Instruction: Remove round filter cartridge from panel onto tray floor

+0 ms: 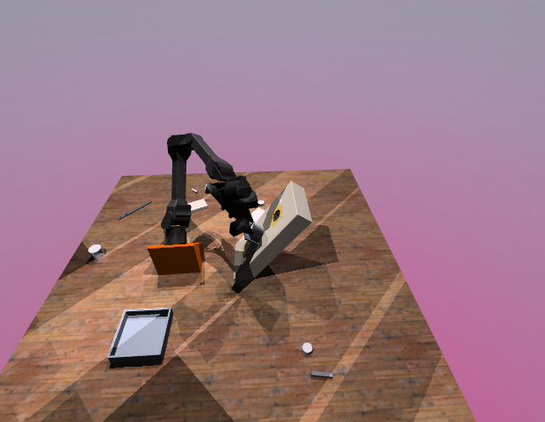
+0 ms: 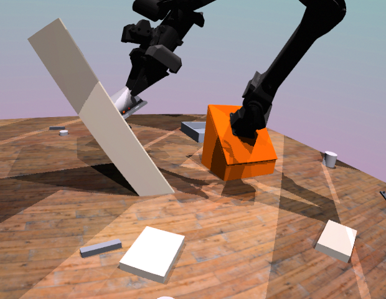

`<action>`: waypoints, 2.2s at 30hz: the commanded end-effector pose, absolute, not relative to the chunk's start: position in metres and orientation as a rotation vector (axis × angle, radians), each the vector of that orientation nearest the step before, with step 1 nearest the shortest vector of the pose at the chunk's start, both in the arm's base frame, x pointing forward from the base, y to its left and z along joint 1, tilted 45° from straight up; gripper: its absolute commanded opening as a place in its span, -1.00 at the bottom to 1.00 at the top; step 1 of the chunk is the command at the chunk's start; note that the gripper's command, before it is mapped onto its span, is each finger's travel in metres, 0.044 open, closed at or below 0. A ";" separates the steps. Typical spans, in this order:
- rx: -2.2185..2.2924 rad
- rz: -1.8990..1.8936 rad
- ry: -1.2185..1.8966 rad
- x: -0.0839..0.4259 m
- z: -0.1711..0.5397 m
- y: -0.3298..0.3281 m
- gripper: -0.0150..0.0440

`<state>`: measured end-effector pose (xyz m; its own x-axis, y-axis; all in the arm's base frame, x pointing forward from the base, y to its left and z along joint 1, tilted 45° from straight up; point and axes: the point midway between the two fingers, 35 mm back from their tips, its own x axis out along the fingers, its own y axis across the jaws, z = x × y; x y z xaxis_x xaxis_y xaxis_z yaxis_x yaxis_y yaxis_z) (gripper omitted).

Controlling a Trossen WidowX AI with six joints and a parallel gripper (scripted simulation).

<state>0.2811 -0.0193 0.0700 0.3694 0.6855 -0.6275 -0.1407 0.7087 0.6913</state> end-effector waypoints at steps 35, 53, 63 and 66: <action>0.597 0.571 1.071 0.302 0.077 -0.021 -0.49; 0.597 0.569 1.076 0.273 0.134 -0.085 -0.49; 0.593 0.567 1.075 0.283 0.101 -0.112 -0.49; 0.592 0.567 1.075 0.286 0.089 -0.121 -0.49</action>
<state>0.2814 -0.1076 0.0999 0.3575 0.6904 -0.6289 -0.1258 0.7029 0.7001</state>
